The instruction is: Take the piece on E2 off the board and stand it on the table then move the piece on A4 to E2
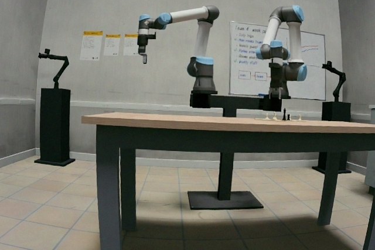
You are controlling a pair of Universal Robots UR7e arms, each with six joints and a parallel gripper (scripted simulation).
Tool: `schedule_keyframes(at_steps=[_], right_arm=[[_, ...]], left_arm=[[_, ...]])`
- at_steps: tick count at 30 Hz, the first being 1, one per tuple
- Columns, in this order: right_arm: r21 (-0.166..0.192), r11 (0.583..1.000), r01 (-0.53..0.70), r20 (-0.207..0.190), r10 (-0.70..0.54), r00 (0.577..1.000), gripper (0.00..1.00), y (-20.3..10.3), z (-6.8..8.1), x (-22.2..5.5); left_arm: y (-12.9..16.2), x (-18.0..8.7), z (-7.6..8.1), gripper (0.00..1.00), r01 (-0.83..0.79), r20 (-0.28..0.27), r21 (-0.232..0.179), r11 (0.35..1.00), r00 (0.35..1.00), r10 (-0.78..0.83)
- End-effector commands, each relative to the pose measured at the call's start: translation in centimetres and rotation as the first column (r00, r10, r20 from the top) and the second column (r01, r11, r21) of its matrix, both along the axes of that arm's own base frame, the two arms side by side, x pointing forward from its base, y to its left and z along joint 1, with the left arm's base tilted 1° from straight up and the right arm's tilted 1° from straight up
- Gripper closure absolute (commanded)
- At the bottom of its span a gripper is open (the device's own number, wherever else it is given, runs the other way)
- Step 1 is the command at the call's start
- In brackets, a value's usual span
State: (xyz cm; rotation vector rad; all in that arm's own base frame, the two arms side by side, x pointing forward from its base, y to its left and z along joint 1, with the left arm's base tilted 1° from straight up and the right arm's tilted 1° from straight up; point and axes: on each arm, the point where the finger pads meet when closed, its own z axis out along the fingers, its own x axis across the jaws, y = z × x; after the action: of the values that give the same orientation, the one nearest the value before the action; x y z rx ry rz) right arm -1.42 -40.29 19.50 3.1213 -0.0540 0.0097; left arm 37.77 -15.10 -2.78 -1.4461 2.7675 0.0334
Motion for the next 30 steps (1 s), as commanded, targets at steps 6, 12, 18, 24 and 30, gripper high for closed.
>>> schedule_keyframes(at_steps=[6,12,18,24,30], right_arm=[[-0.001,1.0,0.0,0.0,0.0,1.0,0.0,-0.03,0.04,0.01],[-0.001,1.0,0.0,0.0,0.0,1.0,0.0,-0.03,0.04,0.01],[-0.001,1.0,0.0,0.0,0.0,1.0,0.0,-0.03,0.04,0.01],[-0.001,1.0,0.0,0.0,0.0,1.0,0.0,-0.03,0.04,0.01],[-0.001,1.0,0.0,0.0,0.0,1.0,0.0,-0.03,0.04,0.01]], left_arm=[[0.1,-0.29,-0.7,0.0,0.291,-0.01,-0.006,0.957,0.957,-0.291],[0.17,-0.41,-0.89,0.0,0.364,-0.011,-0.006,0.932,0.931,-0.364],[0.23,-0.52,-1.05,0.0,0.42,-0.013,-0.007,0.908,0.907,-0.42],[0.24,-0.54,-1.08,0.0,0.432,-0.013,-0.007,0.902,0.902,-0.432],[0.24,-0.54,-1.08,0.27,0.432,-0.013,-0.007,0.902,0.902,-0.432]])
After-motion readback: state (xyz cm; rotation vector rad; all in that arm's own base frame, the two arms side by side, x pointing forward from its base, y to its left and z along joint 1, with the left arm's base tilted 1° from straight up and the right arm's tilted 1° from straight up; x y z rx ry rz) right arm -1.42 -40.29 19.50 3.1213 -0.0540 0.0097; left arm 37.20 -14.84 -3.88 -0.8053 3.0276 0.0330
